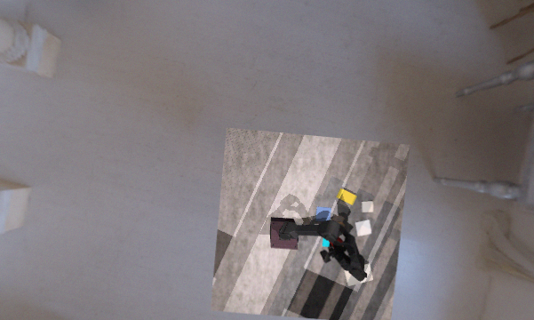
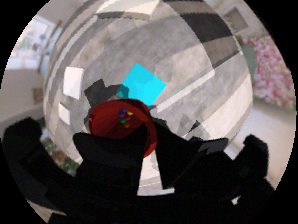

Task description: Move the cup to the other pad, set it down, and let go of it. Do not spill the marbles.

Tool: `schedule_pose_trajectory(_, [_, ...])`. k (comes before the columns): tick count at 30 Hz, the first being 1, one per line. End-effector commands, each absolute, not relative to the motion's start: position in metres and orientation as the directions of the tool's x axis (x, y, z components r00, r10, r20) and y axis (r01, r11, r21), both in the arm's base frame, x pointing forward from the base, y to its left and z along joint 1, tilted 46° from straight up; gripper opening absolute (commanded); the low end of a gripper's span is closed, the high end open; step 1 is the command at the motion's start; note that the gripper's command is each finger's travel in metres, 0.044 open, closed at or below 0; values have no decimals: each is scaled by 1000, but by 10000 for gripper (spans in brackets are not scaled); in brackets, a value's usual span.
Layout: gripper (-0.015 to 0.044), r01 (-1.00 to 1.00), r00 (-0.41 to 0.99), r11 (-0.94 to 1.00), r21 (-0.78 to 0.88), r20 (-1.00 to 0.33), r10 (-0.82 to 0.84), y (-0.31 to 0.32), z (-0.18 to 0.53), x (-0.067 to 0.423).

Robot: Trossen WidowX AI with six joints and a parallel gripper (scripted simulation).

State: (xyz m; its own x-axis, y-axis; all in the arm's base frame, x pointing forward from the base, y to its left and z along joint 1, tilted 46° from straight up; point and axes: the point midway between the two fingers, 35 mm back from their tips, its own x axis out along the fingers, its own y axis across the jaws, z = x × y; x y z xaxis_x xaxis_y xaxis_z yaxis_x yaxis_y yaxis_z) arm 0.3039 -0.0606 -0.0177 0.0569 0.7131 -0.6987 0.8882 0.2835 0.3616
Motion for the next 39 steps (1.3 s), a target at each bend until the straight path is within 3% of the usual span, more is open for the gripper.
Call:
schedule_pose_trajectory(1, [0,886,55,289,362,-702,710,-69,-24,307])
schedule_pose_trajectory(20, [0,886,56,290,362,-704,708,-96,-47,317])
schedule_pose_trajectory(39, [0,886,57,289,363,-703,709,-76,-68,320])
